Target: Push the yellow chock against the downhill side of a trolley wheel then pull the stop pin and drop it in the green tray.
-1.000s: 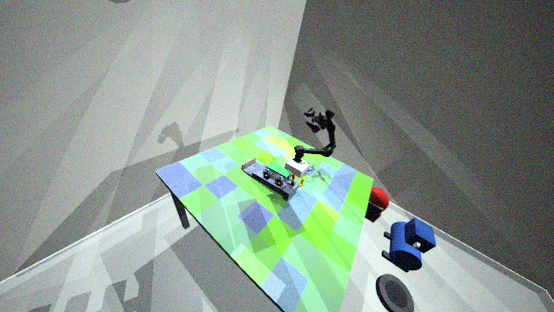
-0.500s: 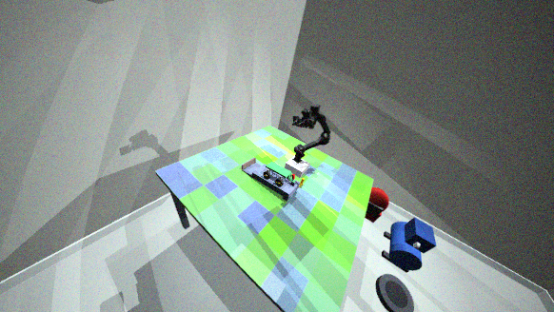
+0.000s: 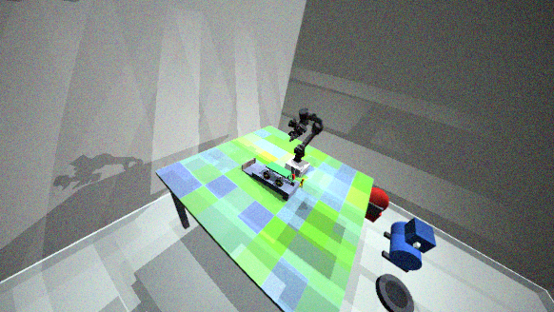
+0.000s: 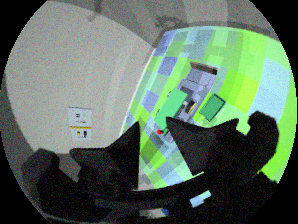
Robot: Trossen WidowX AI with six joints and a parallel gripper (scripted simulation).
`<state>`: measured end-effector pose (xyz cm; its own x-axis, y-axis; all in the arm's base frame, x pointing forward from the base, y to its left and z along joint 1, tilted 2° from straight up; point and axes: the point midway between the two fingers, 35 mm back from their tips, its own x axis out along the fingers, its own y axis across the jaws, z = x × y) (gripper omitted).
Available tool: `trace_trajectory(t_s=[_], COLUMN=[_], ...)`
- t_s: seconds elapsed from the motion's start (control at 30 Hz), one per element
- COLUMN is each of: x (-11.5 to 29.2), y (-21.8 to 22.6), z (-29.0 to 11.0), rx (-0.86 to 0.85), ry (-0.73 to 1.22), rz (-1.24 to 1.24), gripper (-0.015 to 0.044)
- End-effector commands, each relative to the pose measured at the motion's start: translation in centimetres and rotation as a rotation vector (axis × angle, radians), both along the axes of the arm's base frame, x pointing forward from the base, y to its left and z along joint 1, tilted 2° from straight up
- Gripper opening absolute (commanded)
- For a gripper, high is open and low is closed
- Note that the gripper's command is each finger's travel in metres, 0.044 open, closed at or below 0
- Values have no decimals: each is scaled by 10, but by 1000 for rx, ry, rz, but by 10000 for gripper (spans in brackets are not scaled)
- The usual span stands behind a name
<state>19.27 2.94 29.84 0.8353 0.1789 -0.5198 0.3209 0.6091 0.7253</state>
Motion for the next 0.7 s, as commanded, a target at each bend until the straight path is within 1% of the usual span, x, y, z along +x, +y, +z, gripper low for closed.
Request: trace_trajectory(t_s=[0.0,0.17,0.33,0.5,0.67], x=[10,18,19,12,0], y=[15,40,66,91,114], z=[-21,-49,-79,-108,-137], rx=[110,238,322,364,366], ry=[137,328,515,687,830], rz=[-24,-78,-161,-272,-409], gripper=[190,190,190,190,190])
